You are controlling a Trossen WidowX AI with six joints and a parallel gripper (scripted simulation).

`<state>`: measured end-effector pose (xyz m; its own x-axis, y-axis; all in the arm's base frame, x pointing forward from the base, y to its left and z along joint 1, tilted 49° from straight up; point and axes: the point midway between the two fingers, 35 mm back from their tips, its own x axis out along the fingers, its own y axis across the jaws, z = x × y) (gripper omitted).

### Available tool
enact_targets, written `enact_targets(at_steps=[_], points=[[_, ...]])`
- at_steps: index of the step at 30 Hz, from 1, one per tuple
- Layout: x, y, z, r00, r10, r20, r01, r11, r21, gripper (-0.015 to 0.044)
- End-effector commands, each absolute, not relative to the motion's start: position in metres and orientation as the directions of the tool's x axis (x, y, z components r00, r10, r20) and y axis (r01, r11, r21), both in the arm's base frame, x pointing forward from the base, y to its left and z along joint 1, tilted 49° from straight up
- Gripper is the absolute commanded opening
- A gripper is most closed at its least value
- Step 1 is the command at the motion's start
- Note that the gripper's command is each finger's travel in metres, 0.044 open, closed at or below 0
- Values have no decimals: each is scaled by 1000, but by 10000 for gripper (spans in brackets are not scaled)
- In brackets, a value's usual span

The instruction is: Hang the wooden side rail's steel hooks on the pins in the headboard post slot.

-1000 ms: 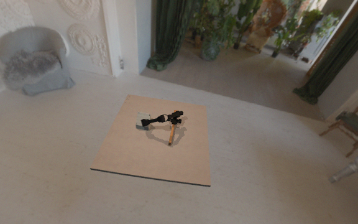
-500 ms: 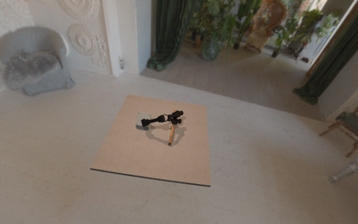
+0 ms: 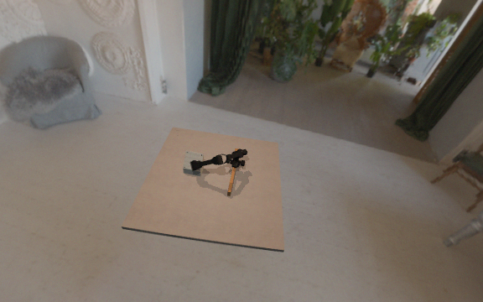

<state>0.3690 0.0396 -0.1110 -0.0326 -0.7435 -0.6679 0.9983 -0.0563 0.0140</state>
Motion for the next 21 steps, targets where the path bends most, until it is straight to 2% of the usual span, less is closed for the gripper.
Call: enact_targets(at_steps=[1, 21], points=[[370, 46, -111, -20, -742, -671, 999, -47, 23, 0], [370, 48, -112, -20, -742, -671, 999, -47, 23, 0]])
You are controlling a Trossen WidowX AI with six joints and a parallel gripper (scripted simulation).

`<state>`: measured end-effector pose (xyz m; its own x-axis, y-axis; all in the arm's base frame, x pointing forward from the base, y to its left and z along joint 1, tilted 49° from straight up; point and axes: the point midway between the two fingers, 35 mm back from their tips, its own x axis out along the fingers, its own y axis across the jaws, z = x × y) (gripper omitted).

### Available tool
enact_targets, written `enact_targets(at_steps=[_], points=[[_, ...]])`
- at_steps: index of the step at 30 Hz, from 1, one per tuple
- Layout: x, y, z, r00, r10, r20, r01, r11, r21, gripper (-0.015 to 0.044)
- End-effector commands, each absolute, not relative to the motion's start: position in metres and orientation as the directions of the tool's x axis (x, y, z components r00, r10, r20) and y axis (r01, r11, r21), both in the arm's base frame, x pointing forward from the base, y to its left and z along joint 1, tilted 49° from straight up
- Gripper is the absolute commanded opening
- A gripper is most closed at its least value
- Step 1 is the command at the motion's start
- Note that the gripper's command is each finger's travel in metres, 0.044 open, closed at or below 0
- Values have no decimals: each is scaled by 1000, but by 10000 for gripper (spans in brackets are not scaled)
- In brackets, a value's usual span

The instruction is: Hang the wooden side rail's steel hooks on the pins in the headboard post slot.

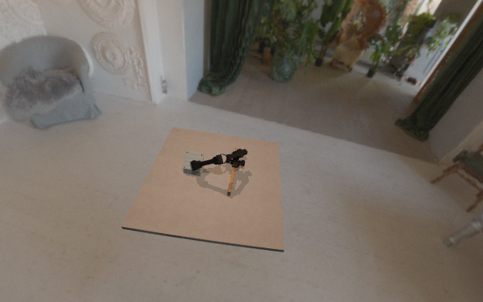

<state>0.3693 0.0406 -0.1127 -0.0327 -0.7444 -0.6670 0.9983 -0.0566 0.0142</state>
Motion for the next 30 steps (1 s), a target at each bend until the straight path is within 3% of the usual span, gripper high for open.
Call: enact_targets(at_steps=[1, 30], points=[[370, 48, -112, -20, -741, -671, 999, -47, 23, 0], [370, 45, -115, -20, -742, -671, 999, -47, 23, 0]])
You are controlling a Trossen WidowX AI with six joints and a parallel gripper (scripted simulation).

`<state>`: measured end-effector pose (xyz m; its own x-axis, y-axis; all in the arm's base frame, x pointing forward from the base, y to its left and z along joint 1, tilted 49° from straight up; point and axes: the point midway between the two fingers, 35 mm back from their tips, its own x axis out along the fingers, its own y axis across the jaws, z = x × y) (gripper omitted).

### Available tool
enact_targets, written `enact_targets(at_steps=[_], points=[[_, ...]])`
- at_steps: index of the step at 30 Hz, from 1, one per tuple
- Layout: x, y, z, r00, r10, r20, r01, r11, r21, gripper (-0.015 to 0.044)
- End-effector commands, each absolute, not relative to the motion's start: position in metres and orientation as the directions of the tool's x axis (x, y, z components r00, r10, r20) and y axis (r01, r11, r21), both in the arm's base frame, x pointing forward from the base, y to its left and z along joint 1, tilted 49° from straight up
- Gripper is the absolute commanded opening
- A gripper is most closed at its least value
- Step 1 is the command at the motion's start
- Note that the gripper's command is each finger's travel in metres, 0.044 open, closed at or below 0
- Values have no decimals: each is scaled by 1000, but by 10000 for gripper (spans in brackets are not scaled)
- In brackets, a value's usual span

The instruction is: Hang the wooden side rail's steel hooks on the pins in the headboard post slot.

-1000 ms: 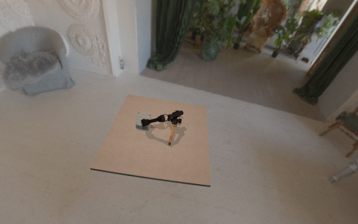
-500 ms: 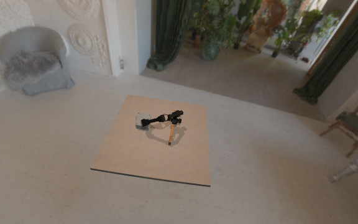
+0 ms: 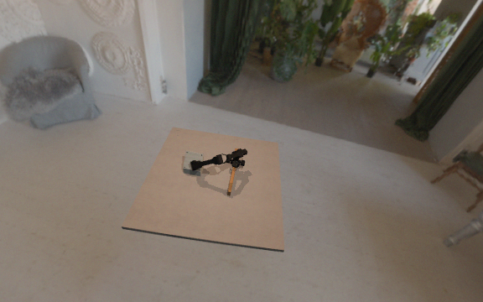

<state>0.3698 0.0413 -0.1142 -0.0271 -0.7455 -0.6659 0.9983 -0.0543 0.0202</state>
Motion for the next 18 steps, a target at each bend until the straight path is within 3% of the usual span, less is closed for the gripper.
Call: enact_targets(at_steps=[1, 18], points=[[370, 45, -115, -20, -742, -671, 999, -47, 23, 0], [370, 43, -117, -20, -742, -670, 999, -47, 23, 0]])
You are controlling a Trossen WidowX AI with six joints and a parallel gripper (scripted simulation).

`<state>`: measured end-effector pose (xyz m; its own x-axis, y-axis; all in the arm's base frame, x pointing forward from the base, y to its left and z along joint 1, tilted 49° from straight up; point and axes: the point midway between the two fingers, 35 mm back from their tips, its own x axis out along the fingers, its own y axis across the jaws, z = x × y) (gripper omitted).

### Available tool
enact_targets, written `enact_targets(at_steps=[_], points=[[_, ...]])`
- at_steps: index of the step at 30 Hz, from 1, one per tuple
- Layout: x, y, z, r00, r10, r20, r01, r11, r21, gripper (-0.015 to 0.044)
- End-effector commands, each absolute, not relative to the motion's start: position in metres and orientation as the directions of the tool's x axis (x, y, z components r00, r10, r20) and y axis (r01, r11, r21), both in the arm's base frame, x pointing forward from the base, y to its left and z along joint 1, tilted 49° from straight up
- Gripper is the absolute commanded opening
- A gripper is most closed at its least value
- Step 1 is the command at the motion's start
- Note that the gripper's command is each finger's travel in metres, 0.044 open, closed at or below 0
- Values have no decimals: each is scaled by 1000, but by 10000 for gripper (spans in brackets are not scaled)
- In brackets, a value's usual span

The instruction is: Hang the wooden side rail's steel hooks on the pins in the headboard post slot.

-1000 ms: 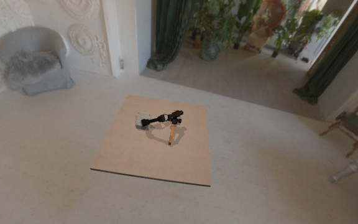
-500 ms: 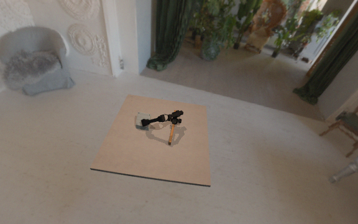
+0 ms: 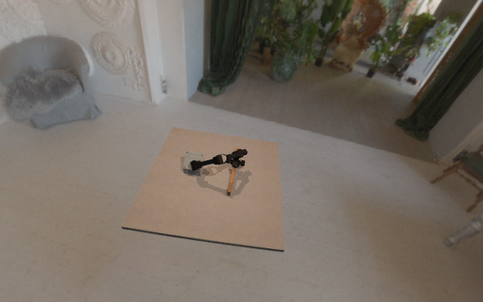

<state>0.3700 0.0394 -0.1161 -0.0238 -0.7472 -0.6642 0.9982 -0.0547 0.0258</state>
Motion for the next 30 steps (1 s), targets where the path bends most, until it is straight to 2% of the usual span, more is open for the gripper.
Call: enact_targets(at_steps=[1, 30], points=[[370, 43, -117, -20, -742, -670, 999, -47, 23, 0], [369, 39, -121, -20, -742, -670, 999, -47, 23, 0]])
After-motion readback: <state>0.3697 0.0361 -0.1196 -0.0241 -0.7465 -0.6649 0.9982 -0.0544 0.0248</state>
